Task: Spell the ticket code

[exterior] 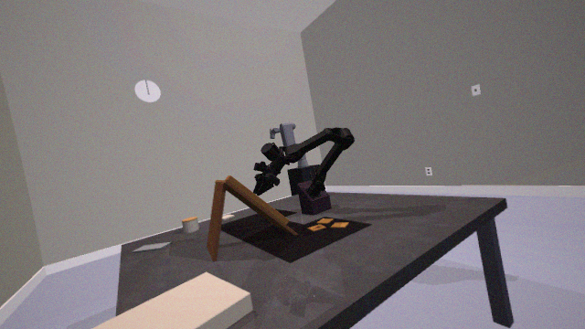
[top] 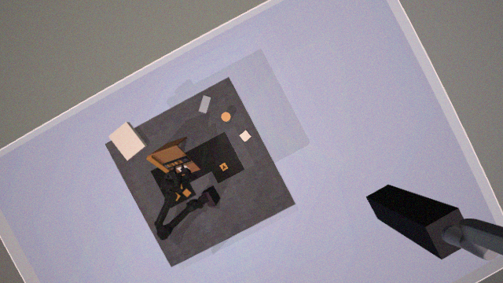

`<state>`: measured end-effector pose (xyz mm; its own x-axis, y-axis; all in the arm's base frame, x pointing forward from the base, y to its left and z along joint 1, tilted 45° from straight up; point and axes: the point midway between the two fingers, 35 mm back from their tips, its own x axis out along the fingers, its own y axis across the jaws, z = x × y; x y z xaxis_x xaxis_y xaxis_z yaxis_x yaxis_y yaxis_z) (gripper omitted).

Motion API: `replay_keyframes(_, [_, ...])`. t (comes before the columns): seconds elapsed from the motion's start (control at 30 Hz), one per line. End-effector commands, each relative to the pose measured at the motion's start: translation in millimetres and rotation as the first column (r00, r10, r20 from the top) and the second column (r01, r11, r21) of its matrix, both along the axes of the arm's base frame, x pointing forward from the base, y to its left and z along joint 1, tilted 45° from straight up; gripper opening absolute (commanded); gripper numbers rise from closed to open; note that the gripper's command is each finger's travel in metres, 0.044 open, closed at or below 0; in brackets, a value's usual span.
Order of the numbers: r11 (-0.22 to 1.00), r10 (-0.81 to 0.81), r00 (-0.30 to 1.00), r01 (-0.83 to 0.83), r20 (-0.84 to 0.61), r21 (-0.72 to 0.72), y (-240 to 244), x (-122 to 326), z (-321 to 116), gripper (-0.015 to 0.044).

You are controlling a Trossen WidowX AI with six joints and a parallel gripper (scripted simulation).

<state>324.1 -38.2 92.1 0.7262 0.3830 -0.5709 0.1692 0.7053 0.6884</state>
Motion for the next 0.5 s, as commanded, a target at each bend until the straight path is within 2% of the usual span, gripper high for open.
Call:
replay_keyframes(0.0, [1.0,0.003,1.0,-0.003,0.008,-0.004,-0.7,-1.4,2.9,0.0295])
replay_keyframes(0.47, [1.0,0.003,1.0,-0.003,0.007,-0.004,-1.9,-4.4,5.7,0.0295])
